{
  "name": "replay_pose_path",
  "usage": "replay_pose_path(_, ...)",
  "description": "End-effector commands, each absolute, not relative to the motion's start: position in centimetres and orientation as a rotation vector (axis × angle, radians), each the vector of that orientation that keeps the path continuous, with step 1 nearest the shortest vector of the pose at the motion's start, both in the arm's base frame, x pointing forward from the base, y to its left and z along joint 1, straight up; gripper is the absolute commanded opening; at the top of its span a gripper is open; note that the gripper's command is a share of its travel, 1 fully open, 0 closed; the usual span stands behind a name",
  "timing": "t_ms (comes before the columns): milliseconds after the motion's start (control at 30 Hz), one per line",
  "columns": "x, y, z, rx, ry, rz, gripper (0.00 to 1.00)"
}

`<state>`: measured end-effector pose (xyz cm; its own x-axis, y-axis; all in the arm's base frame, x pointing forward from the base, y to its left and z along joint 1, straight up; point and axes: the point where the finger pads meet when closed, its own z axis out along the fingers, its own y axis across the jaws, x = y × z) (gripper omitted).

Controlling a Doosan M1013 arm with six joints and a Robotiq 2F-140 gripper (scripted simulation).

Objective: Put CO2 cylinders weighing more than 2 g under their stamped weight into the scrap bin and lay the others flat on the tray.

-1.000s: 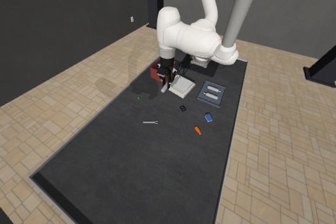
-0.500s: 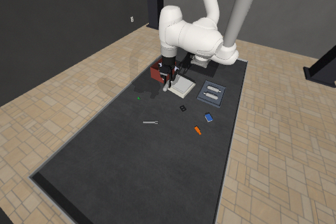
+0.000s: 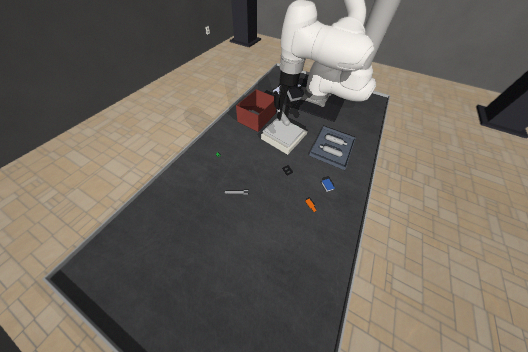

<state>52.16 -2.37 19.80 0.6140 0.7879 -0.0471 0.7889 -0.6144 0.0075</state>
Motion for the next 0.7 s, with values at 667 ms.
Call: replay_pose_path(667,48.8,-1.9,17.5,2.374,2.057,-0.005,0.1)
